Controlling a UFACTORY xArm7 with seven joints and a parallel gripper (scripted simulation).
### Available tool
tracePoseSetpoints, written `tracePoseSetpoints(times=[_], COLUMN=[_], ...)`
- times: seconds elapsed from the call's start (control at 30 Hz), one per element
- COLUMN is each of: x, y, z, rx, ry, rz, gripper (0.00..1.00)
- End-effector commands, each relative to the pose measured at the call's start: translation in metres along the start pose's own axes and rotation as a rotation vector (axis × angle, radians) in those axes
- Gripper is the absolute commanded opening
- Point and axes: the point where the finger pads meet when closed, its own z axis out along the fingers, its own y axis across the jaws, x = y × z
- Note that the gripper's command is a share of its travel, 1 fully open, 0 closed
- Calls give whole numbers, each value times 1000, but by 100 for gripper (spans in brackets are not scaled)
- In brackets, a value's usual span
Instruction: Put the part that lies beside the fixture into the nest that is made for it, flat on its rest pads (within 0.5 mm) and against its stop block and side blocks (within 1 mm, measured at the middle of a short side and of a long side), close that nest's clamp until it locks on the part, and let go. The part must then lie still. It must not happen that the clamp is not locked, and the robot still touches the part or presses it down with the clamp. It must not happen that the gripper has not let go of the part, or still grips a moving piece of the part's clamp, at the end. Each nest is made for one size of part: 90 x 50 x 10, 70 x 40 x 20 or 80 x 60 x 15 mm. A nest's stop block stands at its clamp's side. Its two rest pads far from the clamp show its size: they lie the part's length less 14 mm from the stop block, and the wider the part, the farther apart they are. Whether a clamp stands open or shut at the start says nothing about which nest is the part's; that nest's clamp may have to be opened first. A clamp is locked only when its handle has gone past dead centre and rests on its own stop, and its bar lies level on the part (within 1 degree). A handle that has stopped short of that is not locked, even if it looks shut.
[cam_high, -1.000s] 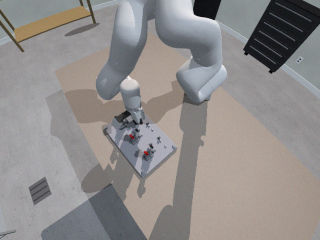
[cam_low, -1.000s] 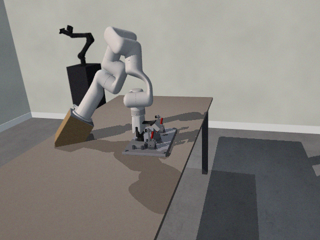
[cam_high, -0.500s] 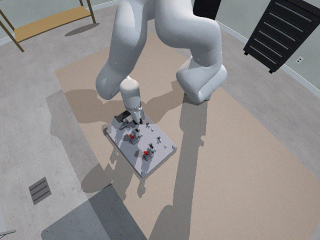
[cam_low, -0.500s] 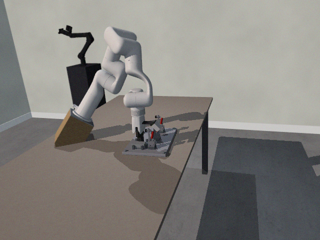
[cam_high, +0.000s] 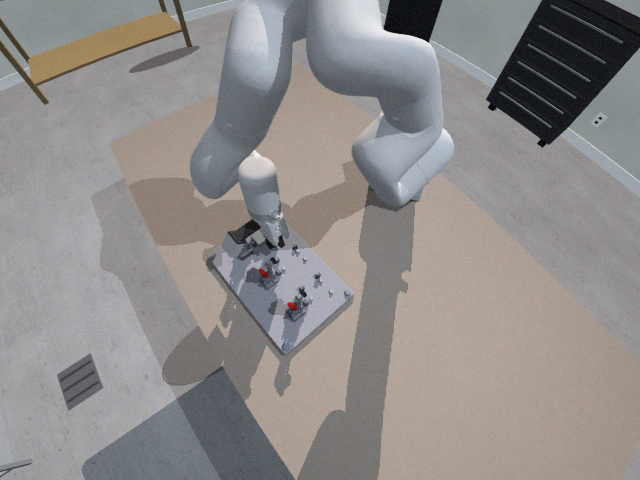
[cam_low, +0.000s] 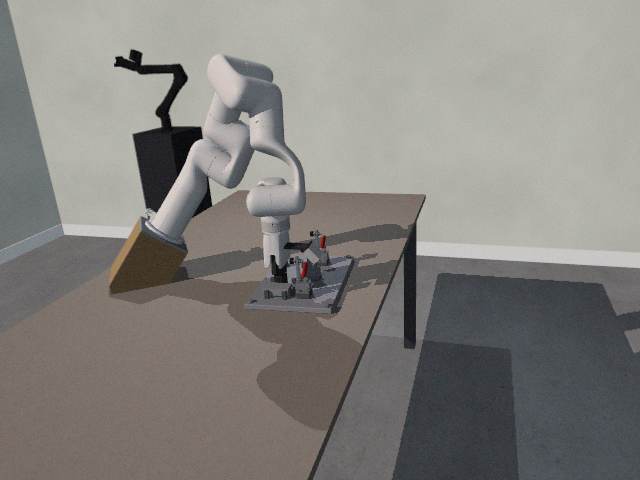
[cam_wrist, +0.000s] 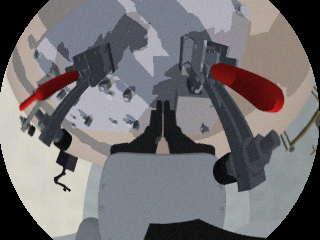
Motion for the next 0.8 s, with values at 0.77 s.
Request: tracePoseSetpoints(times=[0.77], x=[1], y=[-14], z=[-1], rx=[-13], ry=[4], rz=[4], gripper=[0])
